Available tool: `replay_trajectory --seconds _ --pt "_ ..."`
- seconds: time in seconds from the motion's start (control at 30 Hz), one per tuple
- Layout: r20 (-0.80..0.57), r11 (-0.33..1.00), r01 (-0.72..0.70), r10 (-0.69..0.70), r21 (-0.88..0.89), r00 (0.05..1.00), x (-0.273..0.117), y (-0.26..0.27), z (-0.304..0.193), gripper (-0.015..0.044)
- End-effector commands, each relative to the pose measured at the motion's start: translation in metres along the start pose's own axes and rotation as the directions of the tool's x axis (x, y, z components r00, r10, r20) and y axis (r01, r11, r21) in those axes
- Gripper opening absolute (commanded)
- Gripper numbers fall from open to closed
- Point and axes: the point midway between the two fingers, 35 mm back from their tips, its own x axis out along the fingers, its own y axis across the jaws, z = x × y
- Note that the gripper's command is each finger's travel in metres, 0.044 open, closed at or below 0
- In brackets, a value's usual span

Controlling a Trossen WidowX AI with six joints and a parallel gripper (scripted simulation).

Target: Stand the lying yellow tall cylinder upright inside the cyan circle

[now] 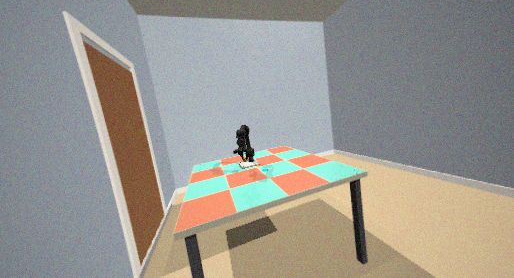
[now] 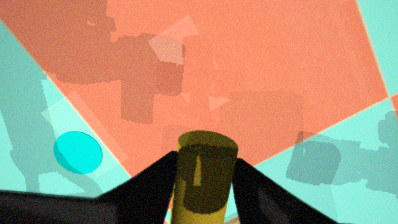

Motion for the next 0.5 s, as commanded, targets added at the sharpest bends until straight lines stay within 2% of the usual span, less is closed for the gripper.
replay_trajectory --seconds 0.0,0.47 --pt "-0.003 0.996 0.000 0.000 -0.091 1.000 -0.001 0.010 -0.003 0.0105" --pt "-0.005 0.884 -0.006 0.005 -0.467 1.000 -0.005 0.053 -0.019 0.0105"
